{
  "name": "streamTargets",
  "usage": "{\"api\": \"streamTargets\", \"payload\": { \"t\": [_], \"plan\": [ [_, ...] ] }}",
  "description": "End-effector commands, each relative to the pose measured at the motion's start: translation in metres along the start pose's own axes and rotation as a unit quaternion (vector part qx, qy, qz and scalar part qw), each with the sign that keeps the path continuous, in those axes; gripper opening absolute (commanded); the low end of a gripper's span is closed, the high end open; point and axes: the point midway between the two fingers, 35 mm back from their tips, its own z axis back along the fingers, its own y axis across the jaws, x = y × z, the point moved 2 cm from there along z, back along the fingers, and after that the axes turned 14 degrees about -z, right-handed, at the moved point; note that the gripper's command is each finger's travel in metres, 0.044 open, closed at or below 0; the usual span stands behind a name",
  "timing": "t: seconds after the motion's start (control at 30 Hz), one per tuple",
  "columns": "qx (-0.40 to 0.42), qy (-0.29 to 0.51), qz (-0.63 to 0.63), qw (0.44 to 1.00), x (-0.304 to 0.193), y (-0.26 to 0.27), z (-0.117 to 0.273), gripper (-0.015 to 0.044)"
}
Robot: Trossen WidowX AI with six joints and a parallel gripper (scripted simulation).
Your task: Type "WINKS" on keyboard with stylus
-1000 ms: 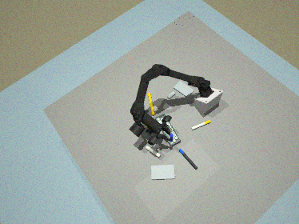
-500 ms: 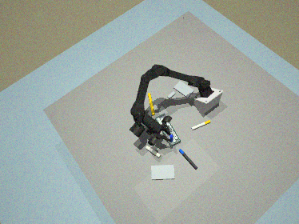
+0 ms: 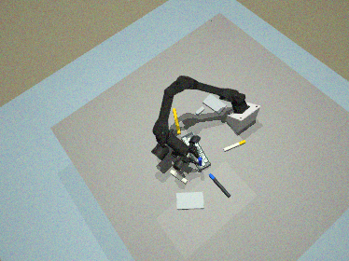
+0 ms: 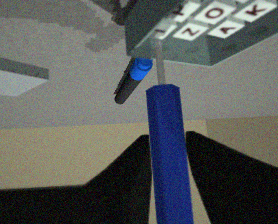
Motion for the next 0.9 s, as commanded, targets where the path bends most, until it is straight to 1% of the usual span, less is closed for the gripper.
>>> {"api": "streamTargets", "payload": {
  "t": [0.0,0.87],
  "plan": [
    [0.0,-0.002,0.003,1.0,0.0014,0.0004,-0.0009,0.0081],
    [0.0,-0.002,0.003,1.0,0.0073,0.0018,-0.0043,0.0081]
  ]
}}
